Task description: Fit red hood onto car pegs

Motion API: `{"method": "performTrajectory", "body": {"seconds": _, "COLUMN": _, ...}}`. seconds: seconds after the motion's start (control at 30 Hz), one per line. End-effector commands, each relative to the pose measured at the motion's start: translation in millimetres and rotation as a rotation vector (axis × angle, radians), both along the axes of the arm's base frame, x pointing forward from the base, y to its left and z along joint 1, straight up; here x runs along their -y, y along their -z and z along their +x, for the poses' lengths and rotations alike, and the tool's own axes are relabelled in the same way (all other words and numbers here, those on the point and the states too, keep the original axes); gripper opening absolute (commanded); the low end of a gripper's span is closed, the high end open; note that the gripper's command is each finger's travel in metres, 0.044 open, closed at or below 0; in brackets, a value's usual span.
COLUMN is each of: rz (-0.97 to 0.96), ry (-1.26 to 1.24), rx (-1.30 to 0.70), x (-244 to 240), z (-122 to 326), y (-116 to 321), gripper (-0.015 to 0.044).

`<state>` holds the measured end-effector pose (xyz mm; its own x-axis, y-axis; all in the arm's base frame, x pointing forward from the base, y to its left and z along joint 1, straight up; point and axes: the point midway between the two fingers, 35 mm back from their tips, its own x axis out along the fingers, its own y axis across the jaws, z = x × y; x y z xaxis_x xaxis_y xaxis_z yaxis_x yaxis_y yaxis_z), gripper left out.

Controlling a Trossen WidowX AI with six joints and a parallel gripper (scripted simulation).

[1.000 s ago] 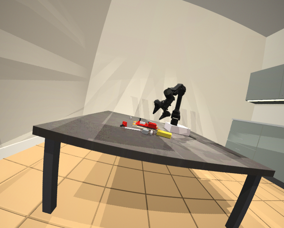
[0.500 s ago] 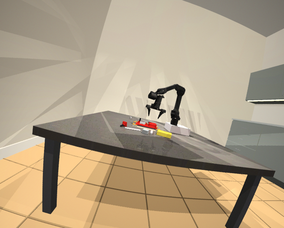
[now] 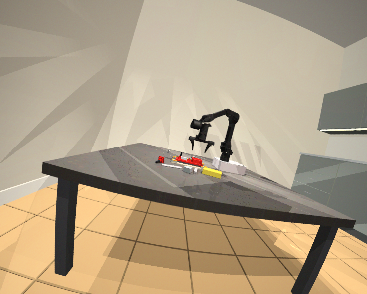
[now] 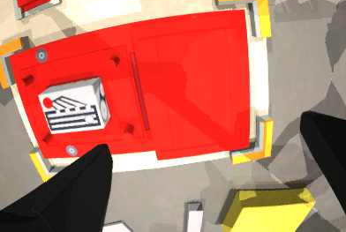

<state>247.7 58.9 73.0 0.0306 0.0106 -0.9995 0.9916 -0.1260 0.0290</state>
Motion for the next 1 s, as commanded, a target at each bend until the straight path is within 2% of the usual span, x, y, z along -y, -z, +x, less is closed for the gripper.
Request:
{"method": "performTrajectory", "body": {"seconds": 0.0, "rz": 0.004, "ry": 0.008, "rx": -0.005, "x": 0.0, "z": -0.8, "y": 4.1, "gripper": 0.0440}}
{"method": "performTrajectory", "body": {"seconds": 0.97, "rz": 0.004, "ry": 0.008, "rx": -0.005, "x": -0.4, "z": 0.3, "y": 26.8, "gripper": 0.0440}}
